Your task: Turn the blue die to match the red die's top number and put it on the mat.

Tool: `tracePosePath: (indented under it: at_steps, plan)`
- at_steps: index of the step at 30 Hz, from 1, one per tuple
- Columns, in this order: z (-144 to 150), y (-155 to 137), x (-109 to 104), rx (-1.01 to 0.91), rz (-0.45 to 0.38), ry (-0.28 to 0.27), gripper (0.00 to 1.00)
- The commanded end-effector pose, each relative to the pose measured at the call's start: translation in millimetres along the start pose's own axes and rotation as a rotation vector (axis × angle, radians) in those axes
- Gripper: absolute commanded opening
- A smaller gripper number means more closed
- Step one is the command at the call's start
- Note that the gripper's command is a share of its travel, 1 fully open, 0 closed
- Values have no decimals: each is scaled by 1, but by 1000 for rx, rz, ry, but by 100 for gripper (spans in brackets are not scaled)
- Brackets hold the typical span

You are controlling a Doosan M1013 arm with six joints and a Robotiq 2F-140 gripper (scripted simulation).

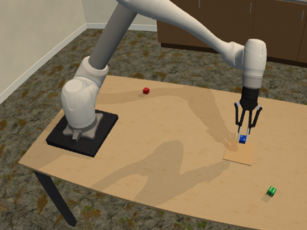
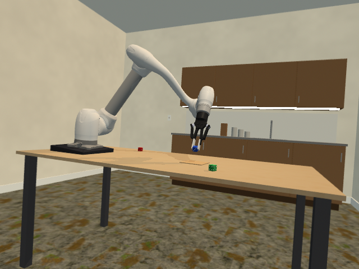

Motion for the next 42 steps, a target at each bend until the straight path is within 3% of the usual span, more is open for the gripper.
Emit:
tracePosePath:
  at_steps: [1, 4, 12, 21, 29, 37, 42]
  plan:
    - [-1, 5, 1, -3, -112, -33, 24]
    - [-3, 8, -1, 0, -180, -43, 24]
    - [-4, 12, 0, -1, -202, -51, 24]
    - [-7, 21, 3, -1, -432, -111, 24]
    - [-8, 26, 5, -1, -455, -118, 24]
    - [-9, 33, 10, -3, -668, -177, 24]
    - [-11, 37, 12, -2, -693, -179, 24]
Point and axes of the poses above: the point where the finger pads meet when closed, its own x axis out along the fingers, its own z axis across the jaws, y = z × x, the point moved 3 cm from there along -x, back along the fingers, and after that the axes turned 15 degrees about x, right-handed, at the moved point
